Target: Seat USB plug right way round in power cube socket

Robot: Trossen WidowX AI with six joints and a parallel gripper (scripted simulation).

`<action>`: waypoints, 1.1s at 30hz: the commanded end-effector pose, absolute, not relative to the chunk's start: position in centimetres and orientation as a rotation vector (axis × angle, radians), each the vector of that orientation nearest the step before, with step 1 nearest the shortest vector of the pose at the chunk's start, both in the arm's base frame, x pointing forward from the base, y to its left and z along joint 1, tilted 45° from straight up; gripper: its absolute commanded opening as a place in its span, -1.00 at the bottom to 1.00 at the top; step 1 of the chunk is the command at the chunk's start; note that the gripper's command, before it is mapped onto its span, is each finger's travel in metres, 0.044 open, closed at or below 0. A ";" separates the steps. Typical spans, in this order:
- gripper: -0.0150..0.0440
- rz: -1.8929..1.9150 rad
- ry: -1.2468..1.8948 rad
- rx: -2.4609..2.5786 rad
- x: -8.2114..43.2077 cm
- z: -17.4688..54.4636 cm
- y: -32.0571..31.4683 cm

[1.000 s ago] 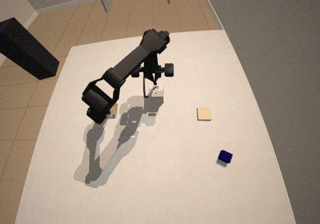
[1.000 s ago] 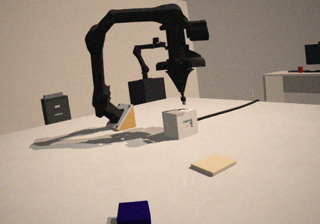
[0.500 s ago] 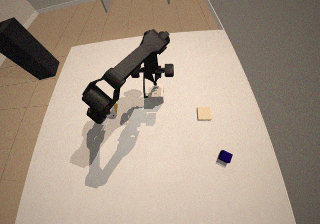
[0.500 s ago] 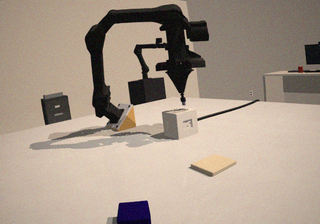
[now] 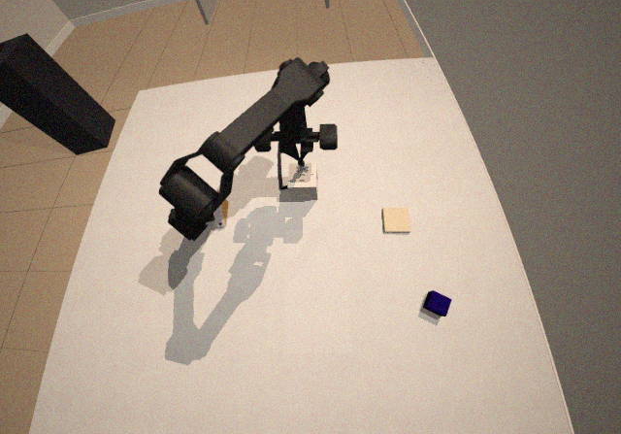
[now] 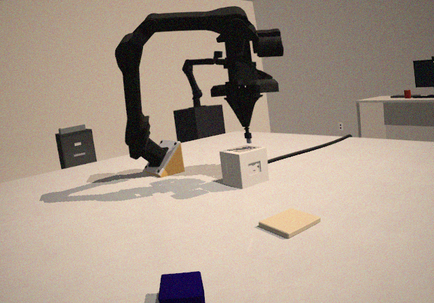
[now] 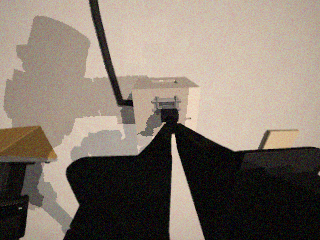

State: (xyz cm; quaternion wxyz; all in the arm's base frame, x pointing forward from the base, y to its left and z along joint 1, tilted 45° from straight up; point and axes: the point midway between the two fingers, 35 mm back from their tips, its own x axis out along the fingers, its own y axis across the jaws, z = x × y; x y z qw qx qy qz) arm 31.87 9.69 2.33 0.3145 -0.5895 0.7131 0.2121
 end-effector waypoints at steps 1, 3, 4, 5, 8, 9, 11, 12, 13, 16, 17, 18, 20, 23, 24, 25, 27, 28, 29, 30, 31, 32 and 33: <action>-0.49 0.561 1.881 -1.562 31.8 2.3 9.6; -0.49 0.562 1.882 -1.563 31.8 2.3 9.5; -0.49 0.562 1.882 -1.564 31.8 2.2 9.5; -0.49 0.563 1.882 -1.565 31.8 2.2 9.5; -0.49 0.563 1.883 -1.566 31.8 2.2 9.5; -0.49 0.564 1.883 -1.567 31.8 2.2 9.4; -0.49 0.564 1.884 -1.568 31.8 2.2 9.4; -0.49 0.565 1.884 -1.568 31.8 2.2 9.4; -0.49 0.565 1.884 -1.569 31.8 2.2 9.4; -0.49 0.565 1.884 -1.569 31.8 2.2 9.4; -0.49 0.565 1.884 -1.569 31.8 2.2 9.4; -0.49 0.565 1.884 -1.569 31.8 2.2 9.4; -0.49 0.565 1.884 -1.569 31.8 2.2 9.3; -0.49 0.565 1.884 -1.569 31.8 2.1 9.3; -0.49 0.565 1.884 -1.569 31.8 2.1 9.3; -0.49 0.565 1.884 -1.569 31.8 2.1 9.3; -0.49 0.565 1.884 -1.569 31.8 2.1 9.3; -0.49 0.565 1.884 -1.569 31.8 2.1 9.3; -0.49 0.565 1.884 -1.569 31.8 2.1 9.3; -0.49 0.565 1.884 -1.569 31.8 2.1 9.3; -0.49 0.565 1.884 -1.569 31.8 2.1 9.2; -0.49 0.565 1.884 -1.569 31.8 2.0 9.2; -0.49 0.565 1.884 -1.569 31.8 2.0 9.2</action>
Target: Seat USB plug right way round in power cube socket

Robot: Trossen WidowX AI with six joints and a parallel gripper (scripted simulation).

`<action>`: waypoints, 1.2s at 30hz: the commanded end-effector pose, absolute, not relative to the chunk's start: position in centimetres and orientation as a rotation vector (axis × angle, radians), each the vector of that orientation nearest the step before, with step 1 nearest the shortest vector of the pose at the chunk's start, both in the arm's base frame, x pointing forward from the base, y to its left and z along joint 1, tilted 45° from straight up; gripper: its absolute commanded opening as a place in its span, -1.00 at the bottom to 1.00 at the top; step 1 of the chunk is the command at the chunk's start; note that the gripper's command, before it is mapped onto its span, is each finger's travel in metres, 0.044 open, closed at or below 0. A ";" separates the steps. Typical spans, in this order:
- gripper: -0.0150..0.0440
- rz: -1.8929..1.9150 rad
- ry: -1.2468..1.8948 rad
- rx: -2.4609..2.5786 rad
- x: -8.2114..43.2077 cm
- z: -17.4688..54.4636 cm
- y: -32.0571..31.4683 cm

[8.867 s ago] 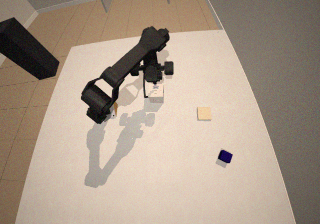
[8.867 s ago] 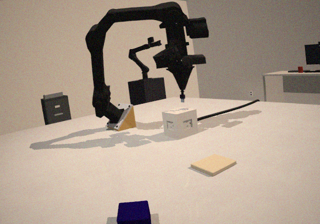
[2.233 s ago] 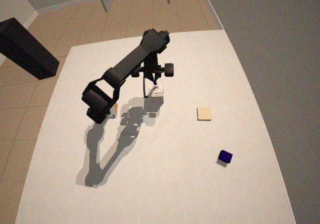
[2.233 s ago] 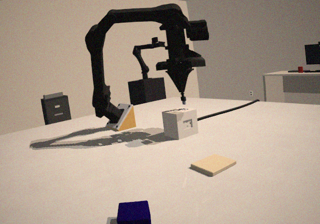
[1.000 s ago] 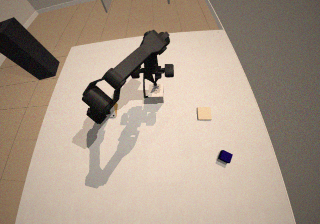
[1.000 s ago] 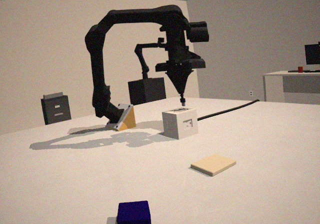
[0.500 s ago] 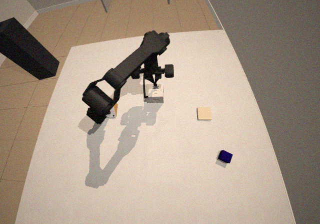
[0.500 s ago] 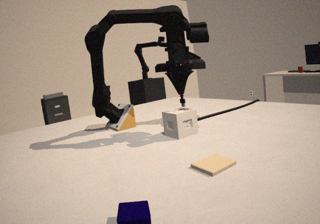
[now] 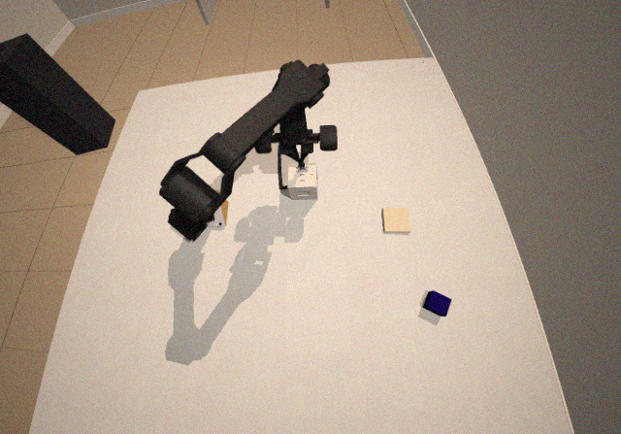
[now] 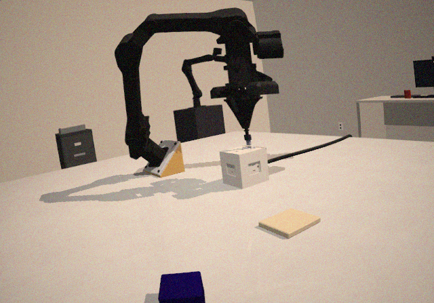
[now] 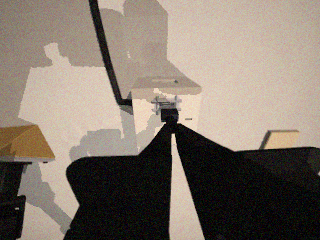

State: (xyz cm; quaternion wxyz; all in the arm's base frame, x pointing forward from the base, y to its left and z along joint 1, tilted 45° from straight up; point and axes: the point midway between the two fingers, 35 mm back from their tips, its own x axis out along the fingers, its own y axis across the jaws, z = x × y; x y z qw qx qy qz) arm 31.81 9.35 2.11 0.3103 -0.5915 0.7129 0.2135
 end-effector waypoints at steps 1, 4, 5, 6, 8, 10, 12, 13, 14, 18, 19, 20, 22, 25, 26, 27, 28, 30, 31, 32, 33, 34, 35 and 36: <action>-0.49 0.565 1.884 -1.569 31.8 2.0 9.2; -0.49 0.565 1.884 -1.569 31.8 2.0 9.2; -0.49 0.565 1.884 -1.569 31.8 2.0 9.2; -0.49 0.565 1.884 -1.569 31.8 2.0 9.2; -0.49 0.565 1.884 -1.569 31.8 2.0 9.2; -0.49 0.565 1.884 -1.569 31.8 2.0 9.1; -0.49 0.565 1.884 -1.569 31.7 1.9 9.1; -0.49 0.565 1.884 -1.569 31.7 1.9 9.1; -0.49 0.565 1.884 -1.569 31.7 1.9 9.1; -0.49 0.565 1.884 -1.569 31.7 1.9 9.1; -0.49 0.565 1.884 -1.569 31.7 1.9 9.1; -0.49 0.565 1.884 -1.569 31.7 1.9 9.1; -0.49 0.565 1.884 -1.569 31.7 1.9 9.0; -0.49 0.565 1.884 -1.569 31.7 1.8 9.0; -0.49 0.565 1.884 -1.569 31.7 1.8 9.0; -0.49 0.565 1.884 -1.569 31.7 1.8 9.0; -0.49 0.565 1.884 -1.569 31.7 1.8 9.0; -0.49 0.565 1.884 -1.569 31.7 1.8 9.0; -0.49 0.565 1.884 -1.569 31.7 1.8 9.0; -0.49 0.565 1.884 -1.569 31.7 1.8 9.0; -0.49 0.565 1.884 -1.569 31.7 1.8 9.0; -0.49 0.565 1.884 -1.569 31.7 1.7 9.0; -0.49 0.565 1.884 -1.569 31.7 1.7 8.9; -0.49 0.565 1.884 -1.569 31.7 1.7 8.9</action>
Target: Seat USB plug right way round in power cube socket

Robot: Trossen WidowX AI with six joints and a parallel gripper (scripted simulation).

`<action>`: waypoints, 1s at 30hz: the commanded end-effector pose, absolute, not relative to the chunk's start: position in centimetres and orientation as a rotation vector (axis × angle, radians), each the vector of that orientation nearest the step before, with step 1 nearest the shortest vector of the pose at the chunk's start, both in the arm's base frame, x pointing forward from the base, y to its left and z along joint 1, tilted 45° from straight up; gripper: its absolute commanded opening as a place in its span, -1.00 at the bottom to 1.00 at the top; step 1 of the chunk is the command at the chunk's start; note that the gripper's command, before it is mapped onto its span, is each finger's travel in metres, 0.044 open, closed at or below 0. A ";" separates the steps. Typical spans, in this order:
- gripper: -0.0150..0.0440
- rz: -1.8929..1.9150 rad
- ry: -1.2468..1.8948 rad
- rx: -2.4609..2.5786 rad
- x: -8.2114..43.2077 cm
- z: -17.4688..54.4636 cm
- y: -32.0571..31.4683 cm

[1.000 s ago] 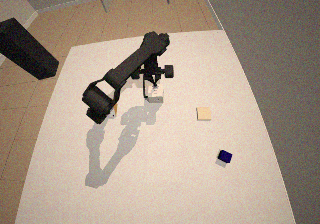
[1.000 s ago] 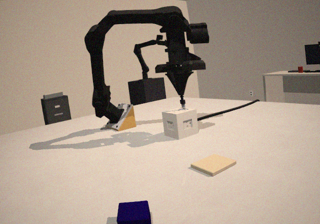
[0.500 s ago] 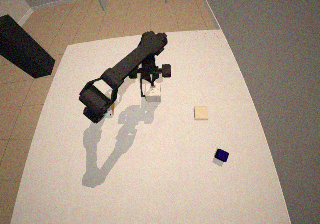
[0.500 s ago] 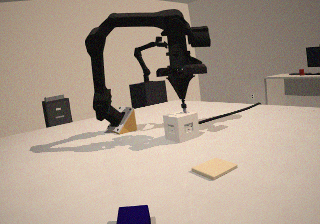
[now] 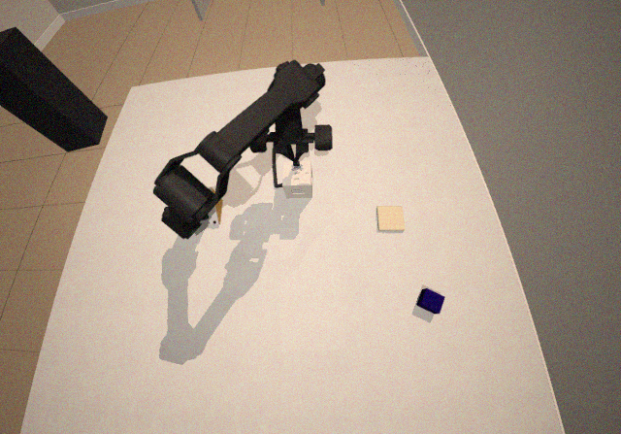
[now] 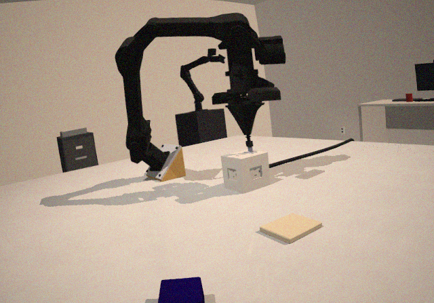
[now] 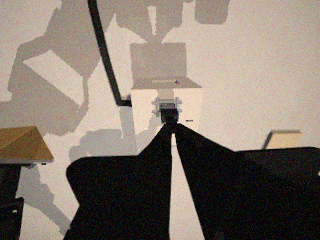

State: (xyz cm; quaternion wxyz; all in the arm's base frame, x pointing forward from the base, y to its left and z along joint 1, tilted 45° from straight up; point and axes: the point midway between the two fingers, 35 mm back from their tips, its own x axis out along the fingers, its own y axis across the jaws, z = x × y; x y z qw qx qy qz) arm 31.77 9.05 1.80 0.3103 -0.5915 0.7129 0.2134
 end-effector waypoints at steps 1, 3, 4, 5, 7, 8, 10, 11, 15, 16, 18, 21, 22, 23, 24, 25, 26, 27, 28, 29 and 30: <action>-0.49 0.565 1.884 -1.569 31.7 1.7 8.9; -0.49 0.565 1.884 -1.569 31.7 1.7 8.9; -0.49 0.565 1.884 -1.569 31.7 1.7 8.9; -0.49 0.565 1.884 -1.569 31.7 1.7 8.9; -0.49 0.565 1.884 -1.569 31.7 1.7 8.9; -0.49 0.565 1.884 -1.569 31.7 1.7 8.9; -0.49 0.565 1.884 -1.569 31.7 1.6 8.9; -0.49 0.565 1.884 -1.569 31.7 1.6 8.8; -0.49 0.565 1.884 -1.569 31.7 1.6 8.8; -0.49 0.565 1.884 -1.569 31.7 1.6 8.8; -0.49 0.565 1.884 -1.569 31.7 1.6 8.8; -0.49 0.565 1.884 -1.569 31.7 1.6 8.8; -0.49 0.565 1.884 -1.569 31.7 1.5 8.8; -0.49 0.565 1.884 -1.569 31.7 1.5 8.7; -0.49 0.565 1.884 -1.569 31.7 1.5 8.7; -0.49 0.565 1.884 -1.569 31.7 1.5 8.7; -0.49 0.565 1.884 -1.569 31.7 1.5 8.7; -0.49 0.565 1.884 -1.569 31.7 1.5 8.7; -0.49 0.565 1.884 -1.569 31.7 1.5 8.7; -0.49 0.565 1.884 -1.569 31.7 1.5 8.7; -0.49 0.565 1.884 -1.569 31.7 1.5 8.7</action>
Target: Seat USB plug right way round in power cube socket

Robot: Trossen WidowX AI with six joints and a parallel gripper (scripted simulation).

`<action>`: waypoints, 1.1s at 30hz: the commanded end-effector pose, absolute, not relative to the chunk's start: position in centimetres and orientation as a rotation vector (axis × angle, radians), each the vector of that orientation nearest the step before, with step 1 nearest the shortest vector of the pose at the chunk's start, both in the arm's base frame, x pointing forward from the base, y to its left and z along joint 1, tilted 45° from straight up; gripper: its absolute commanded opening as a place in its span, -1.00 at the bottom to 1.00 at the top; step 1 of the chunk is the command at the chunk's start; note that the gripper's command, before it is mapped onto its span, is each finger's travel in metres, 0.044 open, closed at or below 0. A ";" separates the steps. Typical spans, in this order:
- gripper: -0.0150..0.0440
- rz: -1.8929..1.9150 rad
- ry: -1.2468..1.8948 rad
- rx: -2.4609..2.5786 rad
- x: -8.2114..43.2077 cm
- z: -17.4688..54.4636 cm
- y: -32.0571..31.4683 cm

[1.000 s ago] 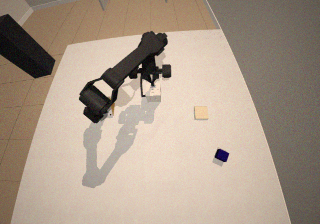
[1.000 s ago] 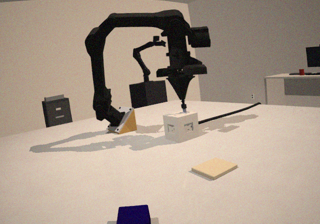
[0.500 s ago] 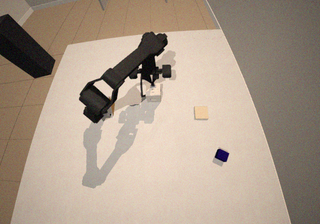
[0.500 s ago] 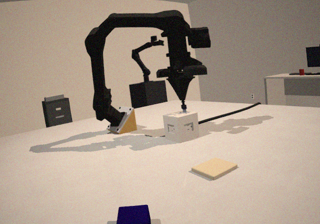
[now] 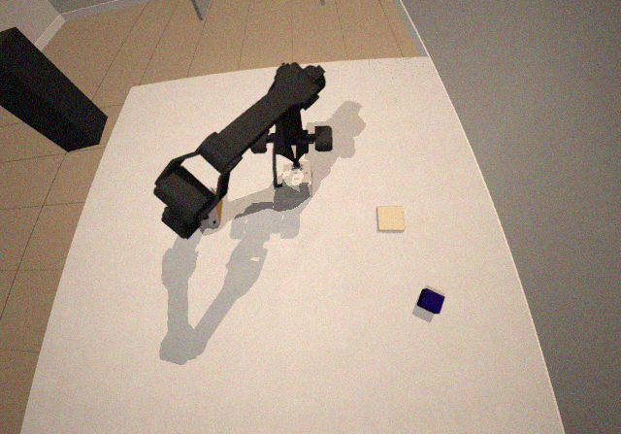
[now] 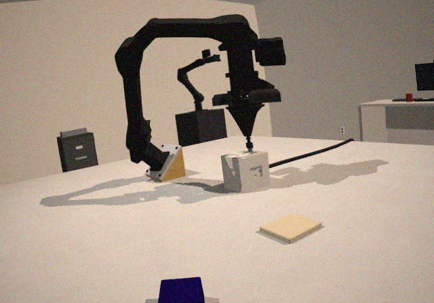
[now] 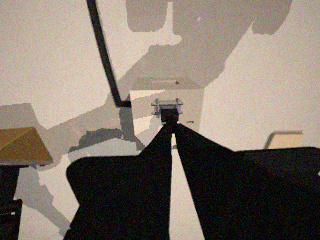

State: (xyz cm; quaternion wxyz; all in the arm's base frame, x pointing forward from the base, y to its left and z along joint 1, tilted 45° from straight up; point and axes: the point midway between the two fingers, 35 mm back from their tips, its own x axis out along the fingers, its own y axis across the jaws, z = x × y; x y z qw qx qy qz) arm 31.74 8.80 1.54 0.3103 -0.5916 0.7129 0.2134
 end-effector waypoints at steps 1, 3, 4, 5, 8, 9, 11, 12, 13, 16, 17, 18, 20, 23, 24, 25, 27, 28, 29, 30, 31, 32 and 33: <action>-0.49 0.565 1.884 -1.569 31.7 1.5 8.7; -0.49 0.565 1.884 -1.569 31.7 1.4 8.7; -0.49 0.565 1.884 -1.569 31.7 1.4 8.7; -0.49 0.565 1.884 -1.569 31.7 1.4 8.6; -0.49 0.565 1.884 -1.569 31.7 1.4 8.6; -0.49 0.565 1.884 -1.569 31.7 1.4 8.6; -0.49 0.565 1.884 -1.569 31.7 1.4 8.6; -0.49 0.565 1.884 -1.569 31.7 1.4 8.6; -0.49 0.565 1.884 -1.569 31.7 1.4 8.6; -0.49 0.565 1.884 -1.569 31.7 1.3 8.6; -0.49 0.565 1.884 -1.569 31.7 1.3 8.5; -0.49 0.565 1.884 -1.569 31.7 1.3 8.5; -0.49 0.565 1.884 -1.569 31.7 1.3 8.5; -0.49 0.565 1.884 -1.569 31.7 1.3 8.5; -0.49 0.565 1.884 -1.569 31.7 1.3 8.5; -0.49 0.565 1.884 -1.569 31.7 1.3 8.5; -0.49 0.564 1.884 -1.569 31.7 1.2 8.5; -0.49 0.564 1.884 -1.569 31.7 1.2 8.5; -0.49 0.564 1.884 -1.569 31.7 1.2 8.4; -0.49 0.564 1.884 -1.569 31.7 1.2 8.4; -0.49 0.564 1.884 -1.569 31.6 1.2 8.4; -0.49 0.564 1.884 -1.569 31.6 1.2 8.4; -0.49 0.564 1.884 -1.569 31.6 1.2 8.4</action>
